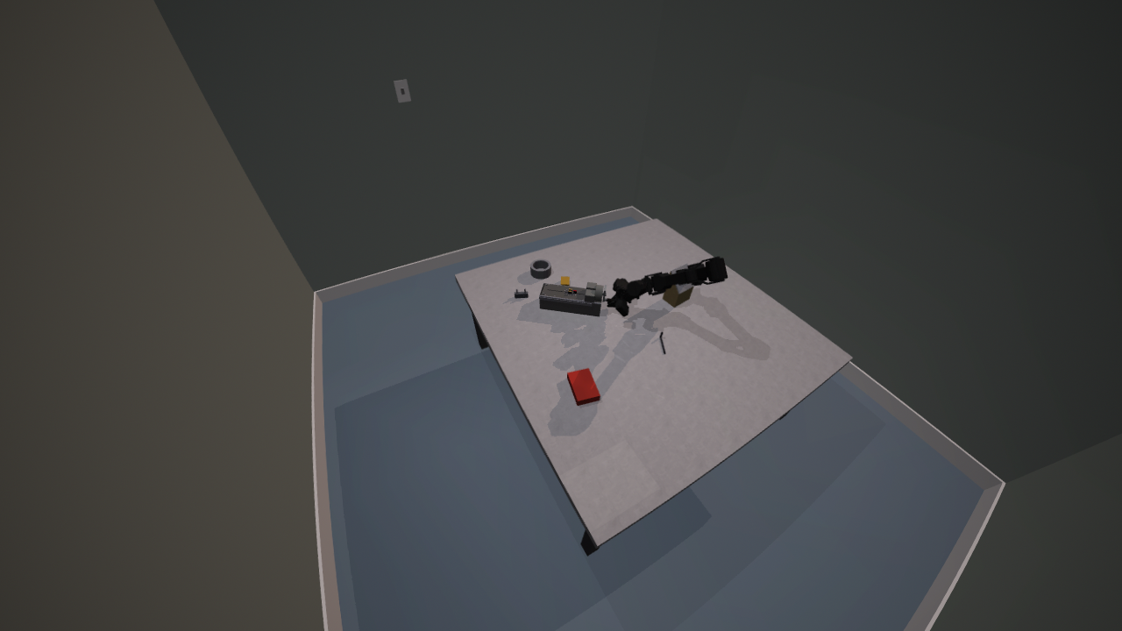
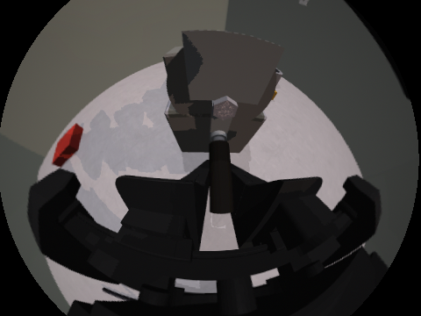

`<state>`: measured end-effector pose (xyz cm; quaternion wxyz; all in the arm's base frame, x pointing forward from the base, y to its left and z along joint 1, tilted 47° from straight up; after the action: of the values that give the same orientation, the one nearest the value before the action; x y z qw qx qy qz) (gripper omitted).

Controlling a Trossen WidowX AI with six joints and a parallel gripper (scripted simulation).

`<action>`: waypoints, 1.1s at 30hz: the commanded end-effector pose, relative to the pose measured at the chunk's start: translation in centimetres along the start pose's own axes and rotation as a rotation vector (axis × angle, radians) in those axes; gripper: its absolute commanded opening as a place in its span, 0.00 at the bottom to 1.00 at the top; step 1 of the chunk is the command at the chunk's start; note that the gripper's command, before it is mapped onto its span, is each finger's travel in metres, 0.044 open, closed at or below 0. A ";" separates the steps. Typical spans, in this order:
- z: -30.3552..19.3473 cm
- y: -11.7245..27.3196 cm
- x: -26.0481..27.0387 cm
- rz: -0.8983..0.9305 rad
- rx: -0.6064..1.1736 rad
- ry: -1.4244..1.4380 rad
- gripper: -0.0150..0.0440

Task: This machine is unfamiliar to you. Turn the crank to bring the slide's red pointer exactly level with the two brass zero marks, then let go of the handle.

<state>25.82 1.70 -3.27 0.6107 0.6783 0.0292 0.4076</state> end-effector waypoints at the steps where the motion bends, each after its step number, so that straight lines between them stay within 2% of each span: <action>1: 0.0 0.0 0.7 0.025 0.006 0.009 0.25; 33: 0.0 0.1 1.1 0.025 0.006 0.009 0.25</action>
<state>26.07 1.92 -3.01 0.6095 0.6790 0.0304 0.4081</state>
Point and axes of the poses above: the point midway between the two fingers, 35 mm back from their tips, its own y axis back along the fingers, its own x axis across the jaws, z = x × y, the point moved 10 cm from there along y, back along the fingers, and after that the axes turned 5 degrees about -y, right-handed, at the moved point
